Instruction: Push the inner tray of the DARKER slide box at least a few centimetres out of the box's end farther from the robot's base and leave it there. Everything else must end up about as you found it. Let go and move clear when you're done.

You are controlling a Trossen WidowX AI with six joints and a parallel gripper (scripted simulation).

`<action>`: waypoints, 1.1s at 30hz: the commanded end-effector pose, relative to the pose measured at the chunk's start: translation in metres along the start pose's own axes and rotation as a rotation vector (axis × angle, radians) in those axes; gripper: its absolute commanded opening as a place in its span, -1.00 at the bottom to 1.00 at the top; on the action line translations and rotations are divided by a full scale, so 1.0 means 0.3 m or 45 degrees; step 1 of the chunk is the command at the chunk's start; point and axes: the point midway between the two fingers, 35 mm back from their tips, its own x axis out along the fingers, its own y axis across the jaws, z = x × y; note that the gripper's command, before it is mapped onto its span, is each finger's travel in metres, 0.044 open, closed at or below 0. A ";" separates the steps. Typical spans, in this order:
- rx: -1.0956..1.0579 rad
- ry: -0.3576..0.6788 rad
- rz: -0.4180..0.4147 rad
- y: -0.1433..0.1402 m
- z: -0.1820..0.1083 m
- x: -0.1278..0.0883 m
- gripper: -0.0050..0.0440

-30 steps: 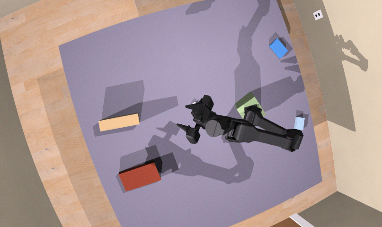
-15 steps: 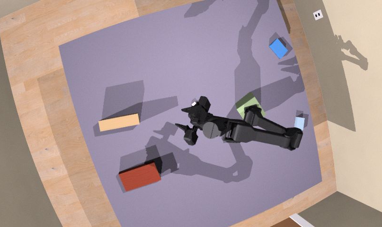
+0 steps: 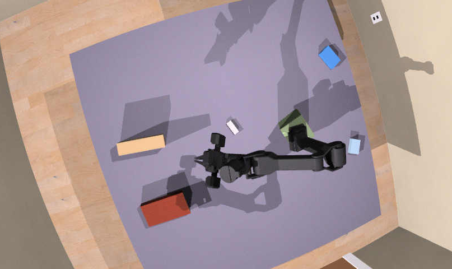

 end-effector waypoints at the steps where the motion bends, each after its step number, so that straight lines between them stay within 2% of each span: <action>1: -0.132 -0.013 0.052 0.090 -0.077 0.093 -0.80; 10: -0.333 -0.041 0.163 0.250 -0.244 0.164 -0.80; 12: -0.333 -0.041 0.163 0.250 -0.244 0.164 -0.80; 13: -0.343 -0.079 0.193 0.280 -0.247 0.166 -0.80; 14: -0.398 -0.057 0.205 0.306 -0.309 0.174 -0.80; 16: -0.444 -0.066 0.233 0.343 -0.360 0.176 -0.80; 23: -0.561 -0.111 0.322 0.446 -0.500 0.160 -0.81; 29: -0.586 -0.139 0.355 0.479 -0.537 0.147 -0.85; 33: -0.580 -0.148 0.360 0.489 -0.528 0.147 -0.97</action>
